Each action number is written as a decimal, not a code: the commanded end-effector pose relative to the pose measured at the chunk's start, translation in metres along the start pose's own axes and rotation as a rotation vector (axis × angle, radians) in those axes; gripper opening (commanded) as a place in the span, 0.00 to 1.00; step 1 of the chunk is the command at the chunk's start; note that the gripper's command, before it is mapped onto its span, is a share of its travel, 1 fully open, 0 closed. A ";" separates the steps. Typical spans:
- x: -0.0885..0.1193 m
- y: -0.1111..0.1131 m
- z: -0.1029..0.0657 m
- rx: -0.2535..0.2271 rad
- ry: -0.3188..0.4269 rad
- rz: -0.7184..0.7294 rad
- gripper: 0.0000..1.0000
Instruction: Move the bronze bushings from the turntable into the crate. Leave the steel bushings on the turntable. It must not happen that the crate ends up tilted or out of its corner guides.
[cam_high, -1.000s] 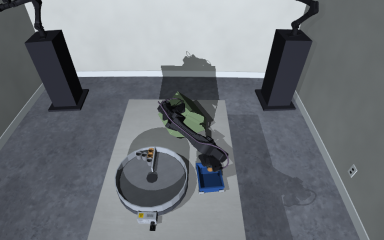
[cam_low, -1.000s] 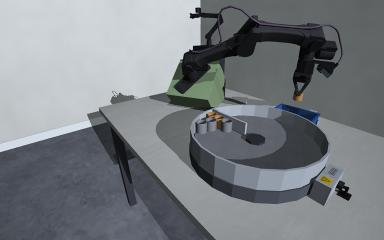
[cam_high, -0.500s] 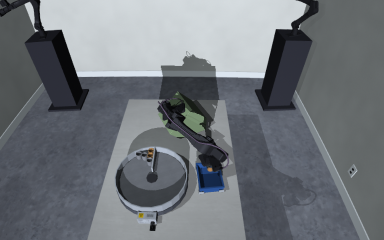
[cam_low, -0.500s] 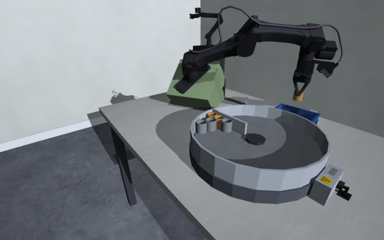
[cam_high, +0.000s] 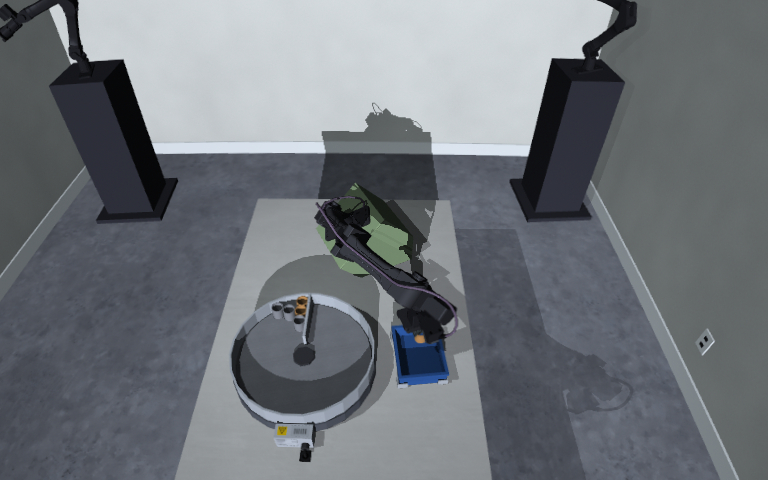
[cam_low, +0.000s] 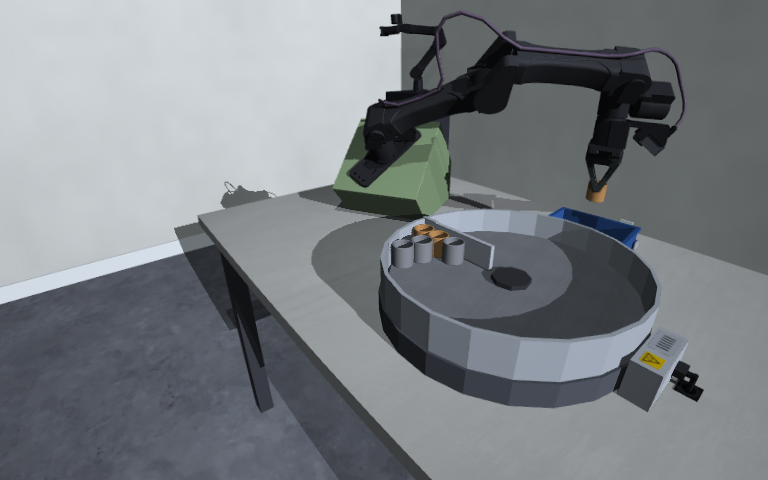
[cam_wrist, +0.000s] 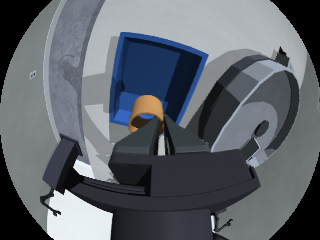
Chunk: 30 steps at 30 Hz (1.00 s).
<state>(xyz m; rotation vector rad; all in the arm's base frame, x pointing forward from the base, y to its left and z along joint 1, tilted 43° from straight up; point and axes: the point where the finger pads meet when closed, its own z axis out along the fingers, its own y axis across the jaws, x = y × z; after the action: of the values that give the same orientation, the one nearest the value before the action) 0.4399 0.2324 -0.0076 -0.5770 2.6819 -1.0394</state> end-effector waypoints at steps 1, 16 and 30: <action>-0.006 0.013 -0.028 -0.014 -0.057 -0.009 0.00; -0.004 0.011 -0.019 -0.003 -0.039 -0.031 0.00; -0.007 0.007 0.022 -0.001 -0.054 -0.017 0.00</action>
<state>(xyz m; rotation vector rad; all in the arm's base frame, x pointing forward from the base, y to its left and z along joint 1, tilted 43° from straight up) 0.4485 0.1948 -0.0432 -0.5769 2.7253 -1.1067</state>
